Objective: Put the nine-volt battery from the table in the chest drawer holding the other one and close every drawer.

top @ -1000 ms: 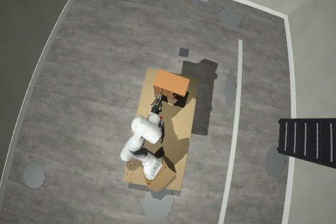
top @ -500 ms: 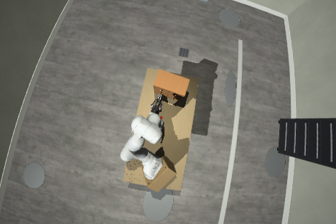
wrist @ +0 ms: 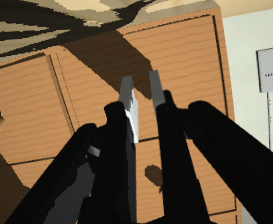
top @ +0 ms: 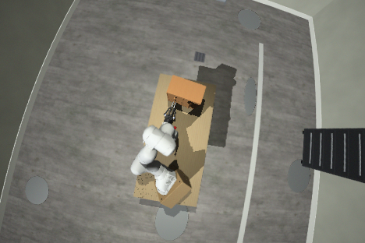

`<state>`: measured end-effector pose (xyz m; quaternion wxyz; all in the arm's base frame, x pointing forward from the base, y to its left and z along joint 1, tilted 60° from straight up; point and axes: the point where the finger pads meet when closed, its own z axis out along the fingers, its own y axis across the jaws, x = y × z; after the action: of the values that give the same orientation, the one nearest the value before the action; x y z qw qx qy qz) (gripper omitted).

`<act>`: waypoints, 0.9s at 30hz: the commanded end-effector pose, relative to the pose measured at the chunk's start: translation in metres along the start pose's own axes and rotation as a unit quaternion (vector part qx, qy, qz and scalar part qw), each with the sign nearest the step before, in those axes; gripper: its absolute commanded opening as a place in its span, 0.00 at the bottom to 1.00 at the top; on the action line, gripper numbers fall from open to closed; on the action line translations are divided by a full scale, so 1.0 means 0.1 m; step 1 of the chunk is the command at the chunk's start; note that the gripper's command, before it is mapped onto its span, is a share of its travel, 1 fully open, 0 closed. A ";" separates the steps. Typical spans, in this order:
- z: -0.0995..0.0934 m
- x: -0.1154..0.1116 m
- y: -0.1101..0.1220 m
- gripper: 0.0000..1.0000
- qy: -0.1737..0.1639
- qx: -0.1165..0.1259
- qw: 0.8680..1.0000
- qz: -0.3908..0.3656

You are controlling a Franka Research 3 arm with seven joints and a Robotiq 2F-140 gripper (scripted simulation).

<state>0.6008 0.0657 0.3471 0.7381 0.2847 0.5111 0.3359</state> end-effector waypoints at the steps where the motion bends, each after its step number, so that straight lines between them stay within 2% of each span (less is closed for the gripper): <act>1: -0.02 0.01 0.00 0.08 0.001 0.001 1.000 -0.003; 27: -0.29 0.06 0.00 0.08 0.001 0.001 1.000 -0.003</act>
<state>0.5793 0.0709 0.3362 0.7372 0.2853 0.5128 0.3349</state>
